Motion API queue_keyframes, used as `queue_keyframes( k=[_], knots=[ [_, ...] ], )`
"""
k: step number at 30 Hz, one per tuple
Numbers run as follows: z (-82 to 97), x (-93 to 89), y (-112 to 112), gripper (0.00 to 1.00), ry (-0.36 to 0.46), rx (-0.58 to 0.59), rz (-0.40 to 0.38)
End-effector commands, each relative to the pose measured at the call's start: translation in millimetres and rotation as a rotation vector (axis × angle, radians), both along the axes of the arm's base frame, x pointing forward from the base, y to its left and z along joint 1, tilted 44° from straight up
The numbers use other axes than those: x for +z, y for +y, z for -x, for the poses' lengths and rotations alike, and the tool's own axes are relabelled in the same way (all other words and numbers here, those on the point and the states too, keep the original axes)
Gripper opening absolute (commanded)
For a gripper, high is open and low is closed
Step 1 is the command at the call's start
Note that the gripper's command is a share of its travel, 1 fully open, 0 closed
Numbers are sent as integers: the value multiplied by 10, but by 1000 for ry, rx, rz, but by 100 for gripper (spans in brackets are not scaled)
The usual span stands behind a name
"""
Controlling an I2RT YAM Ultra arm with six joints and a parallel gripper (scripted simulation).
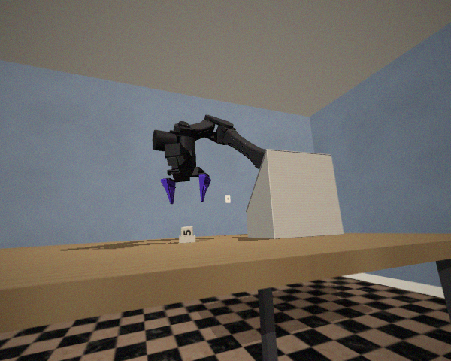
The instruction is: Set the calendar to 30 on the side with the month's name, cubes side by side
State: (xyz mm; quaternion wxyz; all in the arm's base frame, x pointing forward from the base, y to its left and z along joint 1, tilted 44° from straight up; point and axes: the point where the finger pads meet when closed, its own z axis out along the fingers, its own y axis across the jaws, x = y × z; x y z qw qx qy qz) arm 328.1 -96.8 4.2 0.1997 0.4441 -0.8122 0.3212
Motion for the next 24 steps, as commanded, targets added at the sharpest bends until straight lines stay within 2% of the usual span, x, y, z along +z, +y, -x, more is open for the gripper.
queue_keyframes(
  k=[1,7,12,13,24],
  knots=[
    [-38,-13,-2,100,113,139,-7],
    [-32,-57,-44,100,238,265,-12],
    [-31,-65,-52,100,261,289,-13],
    [-31,-65,-52,47,261,289,-13],
    [-31,-65,-52,47,261,289,-13]
  ],
)
